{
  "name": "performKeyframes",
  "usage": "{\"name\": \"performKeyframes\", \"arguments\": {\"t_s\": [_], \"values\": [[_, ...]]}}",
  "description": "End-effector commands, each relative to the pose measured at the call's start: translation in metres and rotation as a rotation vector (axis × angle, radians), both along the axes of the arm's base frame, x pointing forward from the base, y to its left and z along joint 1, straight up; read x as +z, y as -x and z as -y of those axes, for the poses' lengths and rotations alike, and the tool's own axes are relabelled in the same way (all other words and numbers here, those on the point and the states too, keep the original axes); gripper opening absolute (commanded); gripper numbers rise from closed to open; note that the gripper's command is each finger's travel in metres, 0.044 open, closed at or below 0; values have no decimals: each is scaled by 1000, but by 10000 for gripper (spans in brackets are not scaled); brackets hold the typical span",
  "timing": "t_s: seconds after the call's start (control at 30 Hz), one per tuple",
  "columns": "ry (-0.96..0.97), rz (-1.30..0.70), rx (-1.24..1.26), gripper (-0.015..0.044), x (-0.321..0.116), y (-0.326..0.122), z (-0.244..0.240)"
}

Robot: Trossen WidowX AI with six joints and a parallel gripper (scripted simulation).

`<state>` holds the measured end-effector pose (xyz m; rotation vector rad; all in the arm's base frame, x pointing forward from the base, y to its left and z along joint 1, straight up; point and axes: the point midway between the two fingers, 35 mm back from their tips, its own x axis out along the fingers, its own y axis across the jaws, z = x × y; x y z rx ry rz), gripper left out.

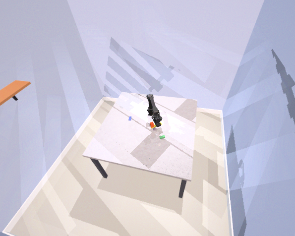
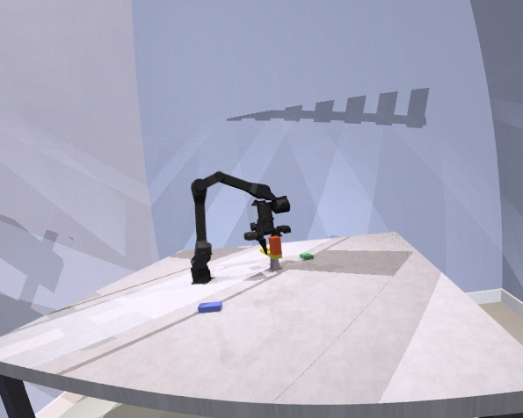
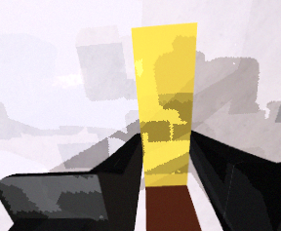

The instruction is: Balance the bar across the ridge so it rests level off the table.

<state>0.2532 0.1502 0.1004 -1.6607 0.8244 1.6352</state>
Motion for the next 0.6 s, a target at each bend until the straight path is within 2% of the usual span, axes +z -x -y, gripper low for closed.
{"name": "performKeyframes", "arguments": {"t_s": [0.0, 0.57], "values": [[-2, 1, -1, 0, -1, 0, 0], [-2, 1, -1, 0, -2, 0, -1]]}}
